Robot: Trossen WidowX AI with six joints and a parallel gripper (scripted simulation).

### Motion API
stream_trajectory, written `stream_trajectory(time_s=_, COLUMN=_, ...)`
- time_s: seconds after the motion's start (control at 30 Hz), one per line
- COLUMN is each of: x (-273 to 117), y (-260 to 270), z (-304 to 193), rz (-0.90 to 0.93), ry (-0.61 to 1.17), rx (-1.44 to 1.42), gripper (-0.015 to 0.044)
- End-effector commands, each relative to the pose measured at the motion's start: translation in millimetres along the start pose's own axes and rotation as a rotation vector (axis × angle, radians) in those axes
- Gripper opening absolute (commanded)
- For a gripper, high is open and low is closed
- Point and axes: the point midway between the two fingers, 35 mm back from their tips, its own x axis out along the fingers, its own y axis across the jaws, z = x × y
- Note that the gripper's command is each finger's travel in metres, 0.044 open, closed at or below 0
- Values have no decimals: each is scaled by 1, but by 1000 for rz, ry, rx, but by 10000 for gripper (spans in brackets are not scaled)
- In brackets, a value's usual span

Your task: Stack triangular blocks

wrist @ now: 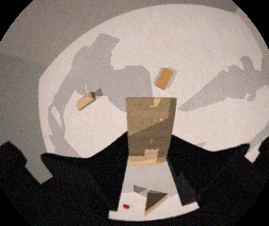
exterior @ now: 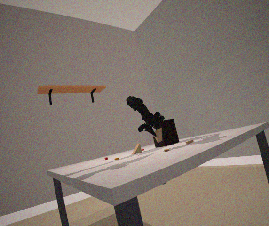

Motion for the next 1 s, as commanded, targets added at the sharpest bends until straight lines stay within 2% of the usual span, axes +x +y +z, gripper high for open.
stream_trajectory(time_s=0.0, x=-2, y=-1, z=2, rz=-21, ry=19, rx=-142, gripper=0)
stream_trajectory(time_s=0.97, x=-8, y=2, z=7, rz=-45, ry=217, rx=-1129, gripper=0)
